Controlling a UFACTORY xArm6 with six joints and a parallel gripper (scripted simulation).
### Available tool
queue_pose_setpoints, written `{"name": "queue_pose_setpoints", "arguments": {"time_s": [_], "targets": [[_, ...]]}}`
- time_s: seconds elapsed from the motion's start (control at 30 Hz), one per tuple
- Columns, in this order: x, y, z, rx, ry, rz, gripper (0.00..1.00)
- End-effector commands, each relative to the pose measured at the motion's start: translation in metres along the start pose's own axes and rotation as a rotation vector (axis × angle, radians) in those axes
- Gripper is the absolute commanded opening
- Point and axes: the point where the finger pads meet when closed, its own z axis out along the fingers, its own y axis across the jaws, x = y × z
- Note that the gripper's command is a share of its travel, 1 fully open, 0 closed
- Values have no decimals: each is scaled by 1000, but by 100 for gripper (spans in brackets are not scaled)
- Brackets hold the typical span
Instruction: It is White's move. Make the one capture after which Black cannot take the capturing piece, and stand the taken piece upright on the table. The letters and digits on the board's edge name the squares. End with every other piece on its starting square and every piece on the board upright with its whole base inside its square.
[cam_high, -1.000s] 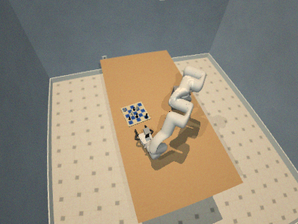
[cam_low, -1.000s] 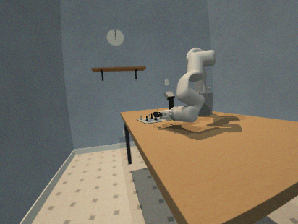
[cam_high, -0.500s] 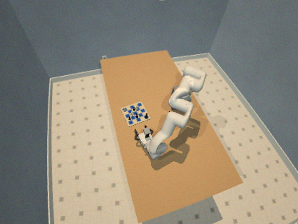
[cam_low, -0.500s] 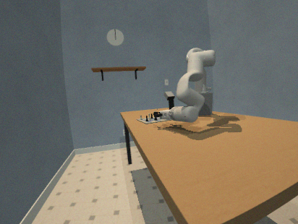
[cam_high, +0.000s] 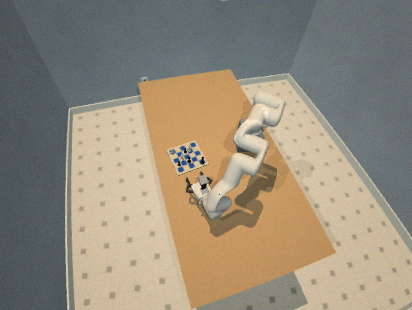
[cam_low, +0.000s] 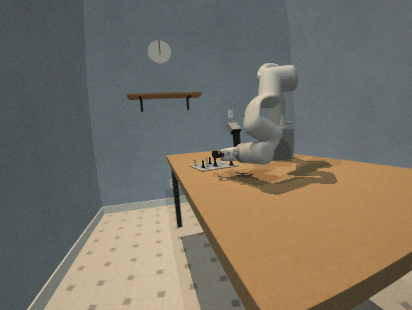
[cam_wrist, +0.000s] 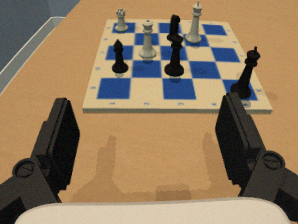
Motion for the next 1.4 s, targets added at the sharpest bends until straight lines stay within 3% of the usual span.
{"name": "queue_pose_setpoints", "arguments": {"time_s": [0.0,0.23,0.6,0.7,0.83,0.93,1.0,1.03,1.17,1.2,1.23,1.33,1.37], "targets": [[29,-1,-4,2,-5,5,100],[69,-1,-7,2,-5,5,100],[70,0,-4,-30,-17,37,100],[71,2,3,-106,-51,118,100],[73,5,20,-269,-125,295,100],[73,5,20,-291,-135,318,100],[75,7,32,-414,-193,451,100],[75,7,32,-415,-193,452,100],[77,11,46,-556,-259,603,100],[77,11,46,-562,-262,611,100],[78,13,55,-621,-286,671,100],[78,13,55,-647,-302,702,100],[79,15,63,-733,-342,795,100]]}}
